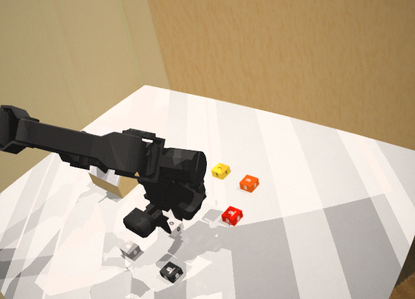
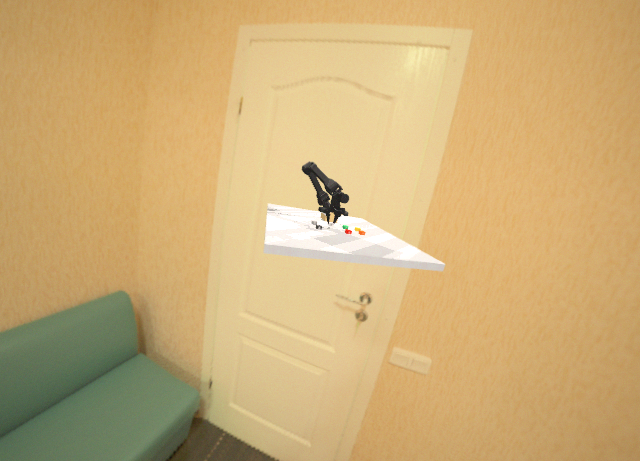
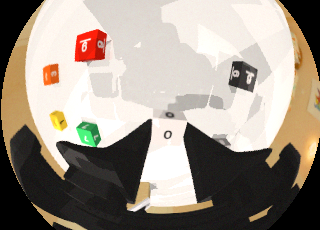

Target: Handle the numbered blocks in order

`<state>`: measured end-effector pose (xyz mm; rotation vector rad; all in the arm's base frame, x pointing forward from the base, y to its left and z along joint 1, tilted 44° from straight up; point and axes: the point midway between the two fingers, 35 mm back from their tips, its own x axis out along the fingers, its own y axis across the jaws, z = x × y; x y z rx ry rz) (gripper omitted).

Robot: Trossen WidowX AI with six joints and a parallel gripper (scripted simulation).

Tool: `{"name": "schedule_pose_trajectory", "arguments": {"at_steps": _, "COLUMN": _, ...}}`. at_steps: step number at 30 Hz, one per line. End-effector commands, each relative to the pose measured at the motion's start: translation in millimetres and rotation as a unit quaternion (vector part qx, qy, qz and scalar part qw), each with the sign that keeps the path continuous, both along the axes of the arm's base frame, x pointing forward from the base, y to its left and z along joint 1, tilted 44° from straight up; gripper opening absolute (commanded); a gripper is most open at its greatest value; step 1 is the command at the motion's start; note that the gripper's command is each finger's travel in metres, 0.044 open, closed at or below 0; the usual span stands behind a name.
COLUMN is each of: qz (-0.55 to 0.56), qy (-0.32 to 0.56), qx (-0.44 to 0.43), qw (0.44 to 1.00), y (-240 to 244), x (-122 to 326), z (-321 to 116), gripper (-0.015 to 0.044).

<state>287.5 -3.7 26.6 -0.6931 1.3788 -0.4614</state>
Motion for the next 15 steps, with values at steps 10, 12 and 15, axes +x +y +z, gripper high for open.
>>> {"name": "schedule_pose_trajectory", "arguments": {"at_steps": 10, "qz": -0.001, "qy": -0.001, "qx": -0.001, "qw": 1.0, "y": -3.7, "x": 0.9, "z": -3.8, "gripper": 0.012}}
{"name": "schedule_pose_trajectory", "arguments": {"at_steps": 12, "qz": -0.001, "qy": -0.001, "qx": -0.001, "qw": 1.0, "y": -5.6, "x": 1.3, "z": -5.8, "gripper": 0.012}}
{"name": "schedule_pose_trajectory", "arguments": {"at_steps": 15, "qz": -0.001, "qy": -0.001, "qx": -0.001, "qw": 1.0, "y": -8.4, "x": 1.9, "z": -8.7, "gripper": 0.012}}
